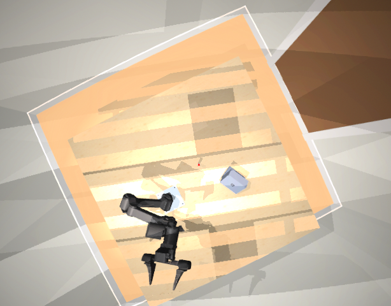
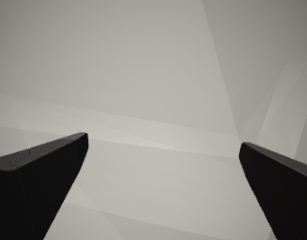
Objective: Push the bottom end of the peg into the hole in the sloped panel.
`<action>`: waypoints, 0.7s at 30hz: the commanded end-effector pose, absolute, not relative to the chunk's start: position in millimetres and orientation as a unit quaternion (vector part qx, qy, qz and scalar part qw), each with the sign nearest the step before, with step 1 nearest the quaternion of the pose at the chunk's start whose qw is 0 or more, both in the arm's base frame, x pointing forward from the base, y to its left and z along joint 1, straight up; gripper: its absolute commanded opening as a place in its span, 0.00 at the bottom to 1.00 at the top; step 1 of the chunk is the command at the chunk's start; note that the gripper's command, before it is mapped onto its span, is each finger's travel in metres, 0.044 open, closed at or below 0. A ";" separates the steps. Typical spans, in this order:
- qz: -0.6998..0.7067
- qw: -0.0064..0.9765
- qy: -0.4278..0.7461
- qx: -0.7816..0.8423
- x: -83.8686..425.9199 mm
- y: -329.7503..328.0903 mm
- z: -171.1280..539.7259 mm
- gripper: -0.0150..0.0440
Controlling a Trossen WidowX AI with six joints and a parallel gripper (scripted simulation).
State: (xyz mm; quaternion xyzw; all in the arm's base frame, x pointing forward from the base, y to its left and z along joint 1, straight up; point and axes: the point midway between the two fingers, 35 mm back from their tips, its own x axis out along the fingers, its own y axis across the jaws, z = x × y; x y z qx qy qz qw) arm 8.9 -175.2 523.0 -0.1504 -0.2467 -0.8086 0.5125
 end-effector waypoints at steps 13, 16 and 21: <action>-0.724 0.626 -0.080 -0.277 113.4 -202.0 519.7 1.00; -0.696 0.646 -0.043 -0.311 137.9 -203.3 515.3 1.00; -0.641 0.673 0.015 -0.368 178.8 -201.6 505.0 1.00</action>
